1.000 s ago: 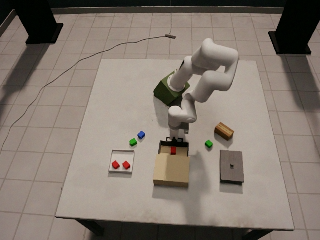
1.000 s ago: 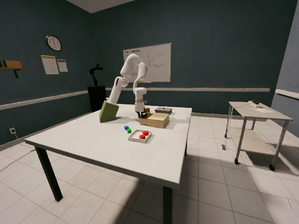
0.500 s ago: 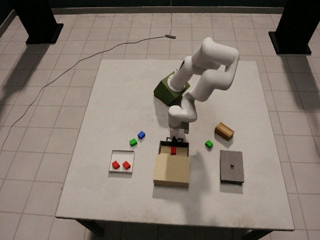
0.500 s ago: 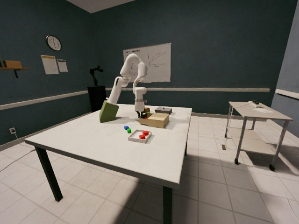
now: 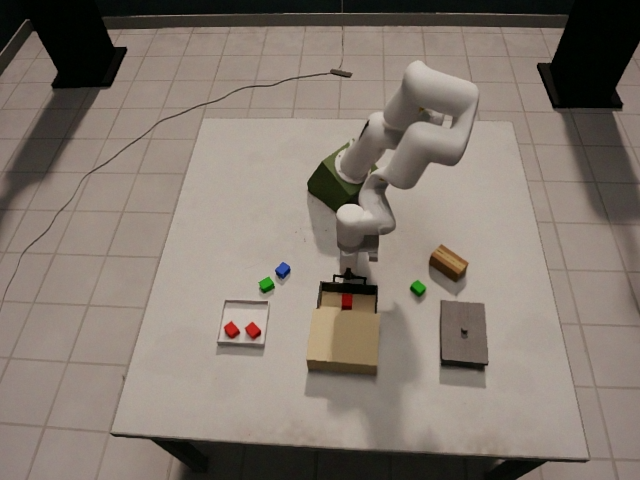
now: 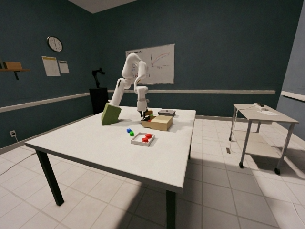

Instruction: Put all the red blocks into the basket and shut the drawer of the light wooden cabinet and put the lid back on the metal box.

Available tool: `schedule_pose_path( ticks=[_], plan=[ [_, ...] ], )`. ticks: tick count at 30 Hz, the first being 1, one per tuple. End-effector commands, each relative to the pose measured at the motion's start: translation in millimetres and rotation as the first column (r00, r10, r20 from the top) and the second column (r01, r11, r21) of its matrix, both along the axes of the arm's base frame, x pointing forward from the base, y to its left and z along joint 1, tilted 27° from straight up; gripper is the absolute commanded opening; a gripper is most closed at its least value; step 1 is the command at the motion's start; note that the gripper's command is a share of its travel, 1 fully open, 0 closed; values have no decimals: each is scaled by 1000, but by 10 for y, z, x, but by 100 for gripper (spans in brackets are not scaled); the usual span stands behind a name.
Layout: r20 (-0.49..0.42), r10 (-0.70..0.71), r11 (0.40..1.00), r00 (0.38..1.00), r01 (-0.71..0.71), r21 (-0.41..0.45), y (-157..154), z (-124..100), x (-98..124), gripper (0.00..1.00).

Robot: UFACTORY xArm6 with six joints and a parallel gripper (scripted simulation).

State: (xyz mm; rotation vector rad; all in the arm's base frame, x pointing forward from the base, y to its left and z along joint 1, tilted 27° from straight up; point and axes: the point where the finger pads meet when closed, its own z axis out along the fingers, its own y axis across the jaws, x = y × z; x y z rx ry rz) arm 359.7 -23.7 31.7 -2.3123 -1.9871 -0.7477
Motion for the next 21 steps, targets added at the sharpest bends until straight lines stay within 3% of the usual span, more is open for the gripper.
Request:
schedule_pose_path(
  ticks=[1,21],
  plan=[
    [-5,1,1000,1000,-1,1,-42,134,-43,24],
    [-5,1,1000,1000,-1,1,-228,676,-253,24]
  ],
)
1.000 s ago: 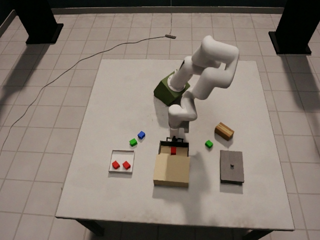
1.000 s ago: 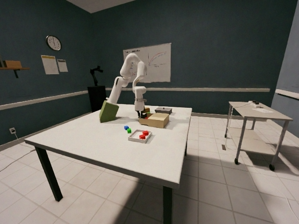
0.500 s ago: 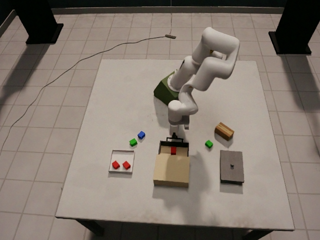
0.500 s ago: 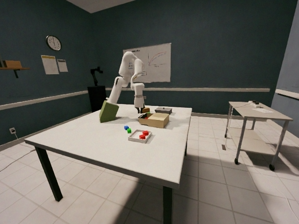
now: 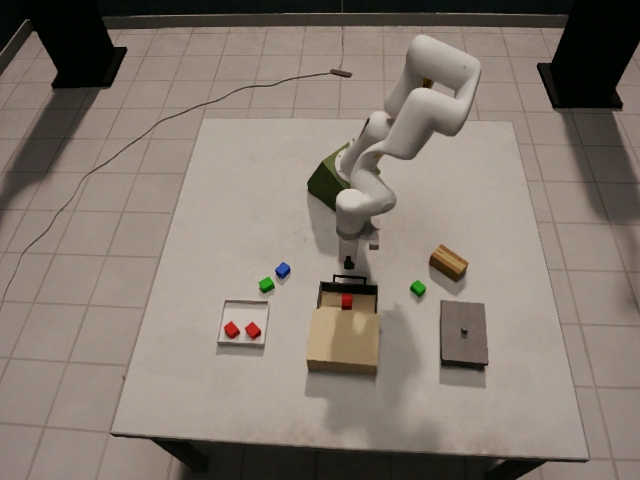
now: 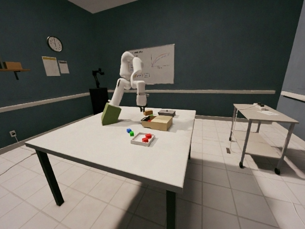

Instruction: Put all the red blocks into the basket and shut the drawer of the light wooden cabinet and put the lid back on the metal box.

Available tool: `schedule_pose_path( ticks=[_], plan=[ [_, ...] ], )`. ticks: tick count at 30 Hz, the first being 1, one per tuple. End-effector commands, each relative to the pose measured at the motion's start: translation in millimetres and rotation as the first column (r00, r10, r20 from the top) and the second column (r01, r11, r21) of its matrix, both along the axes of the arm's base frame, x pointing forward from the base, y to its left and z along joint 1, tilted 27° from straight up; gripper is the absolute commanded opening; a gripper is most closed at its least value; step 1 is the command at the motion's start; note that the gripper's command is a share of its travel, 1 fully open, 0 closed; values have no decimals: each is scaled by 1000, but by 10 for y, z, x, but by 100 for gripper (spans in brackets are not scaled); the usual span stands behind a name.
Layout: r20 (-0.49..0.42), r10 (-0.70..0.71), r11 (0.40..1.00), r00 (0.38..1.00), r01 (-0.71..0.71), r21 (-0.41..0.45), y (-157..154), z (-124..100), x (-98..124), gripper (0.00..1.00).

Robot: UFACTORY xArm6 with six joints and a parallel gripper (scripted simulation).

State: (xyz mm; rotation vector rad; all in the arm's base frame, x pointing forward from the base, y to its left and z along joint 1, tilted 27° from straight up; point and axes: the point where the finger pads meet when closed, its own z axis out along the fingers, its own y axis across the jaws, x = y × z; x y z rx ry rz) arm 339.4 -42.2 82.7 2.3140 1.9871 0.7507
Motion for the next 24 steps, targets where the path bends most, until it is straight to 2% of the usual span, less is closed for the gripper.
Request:
schedule_pose_path(
  ticks=[1,9,24],
  plan=[
    [-8,3,1000,1000,-3,2,-51,190,-59,24],
    [-8,3,1000,1000,-3,2,-94,315,-108,24],
    [3,36,999,999,-36,-11,-103,336,-98,24]
  ],
)
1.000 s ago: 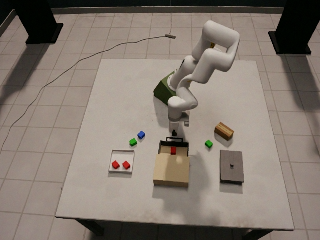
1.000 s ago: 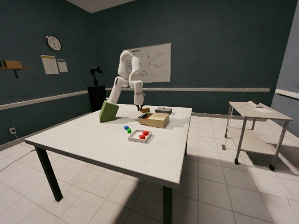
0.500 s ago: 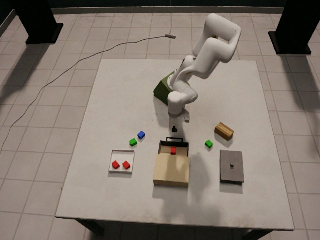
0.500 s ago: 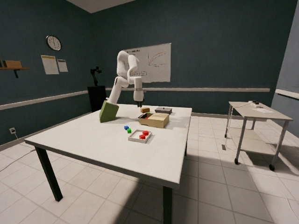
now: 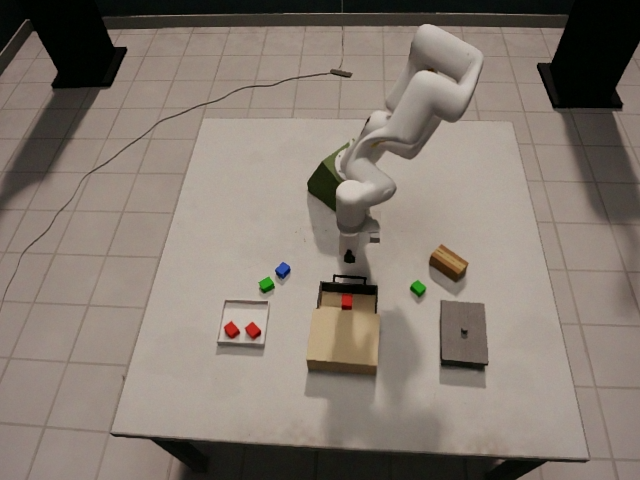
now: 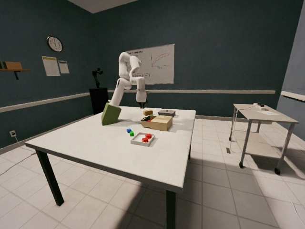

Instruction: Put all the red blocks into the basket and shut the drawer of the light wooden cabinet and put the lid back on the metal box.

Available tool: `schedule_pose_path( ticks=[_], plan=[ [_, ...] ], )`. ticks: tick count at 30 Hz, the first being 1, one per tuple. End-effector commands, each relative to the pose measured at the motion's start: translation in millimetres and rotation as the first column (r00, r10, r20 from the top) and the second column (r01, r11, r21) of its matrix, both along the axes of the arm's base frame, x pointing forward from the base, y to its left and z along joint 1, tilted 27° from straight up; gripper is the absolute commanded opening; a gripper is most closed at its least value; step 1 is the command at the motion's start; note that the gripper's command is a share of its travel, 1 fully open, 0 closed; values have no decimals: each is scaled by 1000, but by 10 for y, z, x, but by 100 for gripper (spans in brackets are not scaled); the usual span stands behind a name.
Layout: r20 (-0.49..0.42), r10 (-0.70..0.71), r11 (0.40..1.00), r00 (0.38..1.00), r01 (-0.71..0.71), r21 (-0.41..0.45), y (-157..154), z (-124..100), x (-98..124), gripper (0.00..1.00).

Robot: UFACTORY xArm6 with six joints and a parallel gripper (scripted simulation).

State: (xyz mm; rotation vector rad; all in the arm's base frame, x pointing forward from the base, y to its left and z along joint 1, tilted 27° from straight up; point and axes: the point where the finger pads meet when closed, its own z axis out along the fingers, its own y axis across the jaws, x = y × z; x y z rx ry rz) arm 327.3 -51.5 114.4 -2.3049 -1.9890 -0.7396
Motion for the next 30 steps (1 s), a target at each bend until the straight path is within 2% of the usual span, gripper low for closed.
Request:
schedule_pose_path(
  ticks=[1,4,6,8,10,15,21,23,24,30],
  plan=[
    [20,51,998,999,-50,-22,-12,23,33,24],
    [51,156,986,986,-152,-65,-24,43,82,24],
    [51,156,986,986,-152,-65,-24,43,82,24],
    [77,258,962,963,-249,-111,-35,62,130,24],
    [102,377,919,921,-358,-168,-49,85,189,24],
    [114,529,834,841,-490,-255,-90,145,365,24],
    [106,708,680,698,-632,-371,-135,203,566,24],
    [106,708,680,698,-632,-371,-135,203,566,24],
    [95,783,590,615,-687,-423,-141,210,592,24],
    [55,895,406,442,-759,-508,-160,232,684,24]
  ],
)
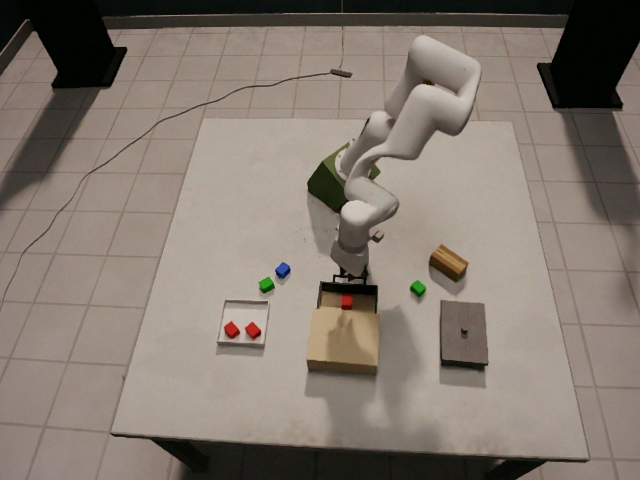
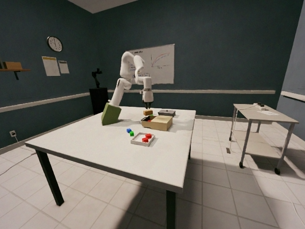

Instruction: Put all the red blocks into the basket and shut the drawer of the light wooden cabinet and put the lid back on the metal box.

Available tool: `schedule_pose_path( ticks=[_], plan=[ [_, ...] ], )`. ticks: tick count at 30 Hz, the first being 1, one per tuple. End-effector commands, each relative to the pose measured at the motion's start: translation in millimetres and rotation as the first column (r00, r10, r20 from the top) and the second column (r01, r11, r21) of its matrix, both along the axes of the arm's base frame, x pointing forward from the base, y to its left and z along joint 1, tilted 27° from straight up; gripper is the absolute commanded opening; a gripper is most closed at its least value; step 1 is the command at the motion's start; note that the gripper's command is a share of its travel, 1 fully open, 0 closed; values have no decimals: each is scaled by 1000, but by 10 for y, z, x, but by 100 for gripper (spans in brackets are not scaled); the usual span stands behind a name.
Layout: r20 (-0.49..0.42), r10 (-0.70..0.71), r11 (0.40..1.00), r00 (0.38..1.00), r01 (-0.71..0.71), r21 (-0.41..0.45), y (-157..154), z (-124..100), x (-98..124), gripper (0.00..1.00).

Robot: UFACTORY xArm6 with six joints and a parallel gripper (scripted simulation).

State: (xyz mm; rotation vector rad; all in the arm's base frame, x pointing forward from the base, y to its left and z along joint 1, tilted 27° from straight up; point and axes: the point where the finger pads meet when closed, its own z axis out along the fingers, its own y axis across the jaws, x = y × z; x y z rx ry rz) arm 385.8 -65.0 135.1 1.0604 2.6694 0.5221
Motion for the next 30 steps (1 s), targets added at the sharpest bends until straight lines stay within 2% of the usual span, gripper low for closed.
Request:
schedule_pose_path(
  ticks=[1,8,10,11,29,30],
  plan=[
    [77,257,965,963,-251,-78,-26,27,103,24],
    [120,497,863,860,-474,-176,-27,27,107,24],
    [120,497,863,860,-474,-176,-27,27,107,24],
    [138,565,820,814,-536,-200,-27,27,107,24],
    [138,565,820,814,-536,-200,-27,27,107,24],
    [138,565,820,814,-536,-200,-27,27,107,69]
  ],
)
